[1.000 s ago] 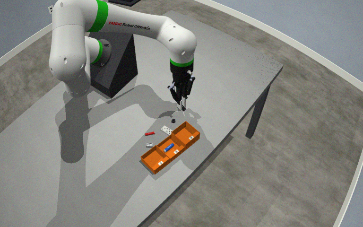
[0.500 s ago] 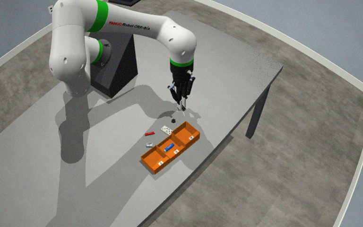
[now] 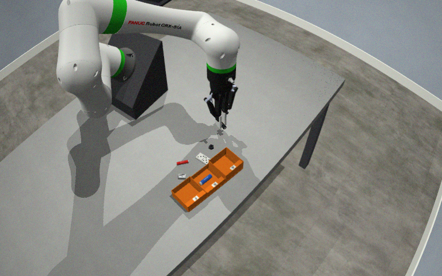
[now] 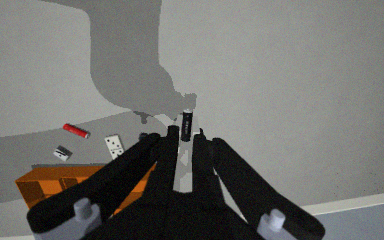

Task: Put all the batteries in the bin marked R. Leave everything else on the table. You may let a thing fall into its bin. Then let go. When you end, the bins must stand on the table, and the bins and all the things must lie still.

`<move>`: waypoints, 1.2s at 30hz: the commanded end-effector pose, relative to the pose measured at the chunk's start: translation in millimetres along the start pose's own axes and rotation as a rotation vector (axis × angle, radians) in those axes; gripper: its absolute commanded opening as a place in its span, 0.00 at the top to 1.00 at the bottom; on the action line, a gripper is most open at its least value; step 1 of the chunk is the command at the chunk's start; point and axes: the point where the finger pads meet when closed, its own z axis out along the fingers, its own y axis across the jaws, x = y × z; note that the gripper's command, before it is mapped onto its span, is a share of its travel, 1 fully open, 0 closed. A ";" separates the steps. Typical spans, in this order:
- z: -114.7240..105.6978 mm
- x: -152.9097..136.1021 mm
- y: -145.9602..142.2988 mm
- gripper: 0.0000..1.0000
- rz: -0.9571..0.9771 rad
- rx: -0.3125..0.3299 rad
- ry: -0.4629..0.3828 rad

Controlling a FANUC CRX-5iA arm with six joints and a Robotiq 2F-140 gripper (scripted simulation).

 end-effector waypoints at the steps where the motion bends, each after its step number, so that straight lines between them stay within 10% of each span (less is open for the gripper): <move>1: -11.1 -0.1 0.1 0.95 0.000 0.000 0.000; 21: -34.3 -0.1 0.1 0.95 0.000 0.000 0.000; 36: -34.3 -51.8 -58.4 0.95 0.000 0.000 0.000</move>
